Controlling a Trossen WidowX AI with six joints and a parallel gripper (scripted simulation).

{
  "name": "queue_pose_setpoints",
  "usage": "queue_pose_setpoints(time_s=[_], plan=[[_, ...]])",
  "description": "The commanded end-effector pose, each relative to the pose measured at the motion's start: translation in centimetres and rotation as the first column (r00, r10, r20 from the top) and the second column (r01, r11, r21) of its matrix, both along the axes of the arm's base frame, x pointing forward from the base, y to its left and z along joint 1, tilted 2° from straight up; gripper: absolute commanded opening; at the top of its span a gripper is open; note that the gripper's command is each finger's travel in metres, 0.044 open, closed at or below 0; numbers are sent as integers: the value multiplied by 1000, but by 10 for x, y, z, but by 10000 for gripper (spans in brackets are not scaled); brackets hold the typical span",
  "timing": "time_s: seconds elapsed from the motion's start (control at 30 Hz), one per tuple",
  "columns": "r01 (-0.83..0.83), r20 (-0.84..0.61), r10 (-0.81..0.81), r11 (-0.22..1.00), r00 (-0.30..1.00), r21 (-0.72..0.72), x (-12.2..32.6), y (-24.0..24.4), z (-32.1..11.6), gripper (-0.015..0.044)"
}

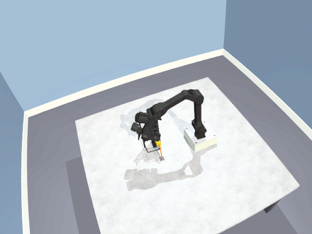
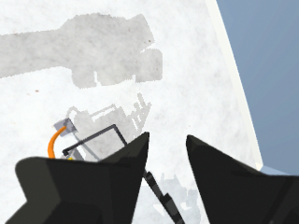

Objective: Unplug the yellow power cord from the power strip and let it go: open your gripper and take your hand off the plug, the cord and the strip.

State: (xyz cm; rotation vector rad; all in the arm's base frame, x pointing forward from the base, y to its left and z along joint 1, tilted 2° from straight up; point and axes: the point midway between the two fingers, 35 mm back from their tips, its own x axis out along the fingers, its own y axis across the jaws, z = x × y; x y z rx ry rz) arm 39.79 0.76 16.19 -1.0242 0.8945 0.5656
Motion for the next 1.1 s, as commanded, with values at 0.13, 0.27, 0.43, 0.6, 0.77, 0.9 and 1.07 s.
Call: queue_pose_setpoints(time_s=[0.13, 0.27, 0.43, 0.6, 0.77, 0.9, 1.07], plan=[[-287, -371, 244, 956, 896, -64, -60, 22, -53, 160], [-431, -529, 353, 902, 772, -27, -94, 28, -67, 160], [-431, -529, 353, 902, 772, -27, -94, 28, -67, 160], [-431, -529, 353, 902, 772, -27, -92, 26, -66, 160], [-431, -529, 352, 902, 772, -28, -92, 19, -66, 160], [-431, -529, 352, 902, 772, -28, -92, 12, -66, 160], [-431, -529, 352, 902, 772, -29, -92, 4, -66, 160]])
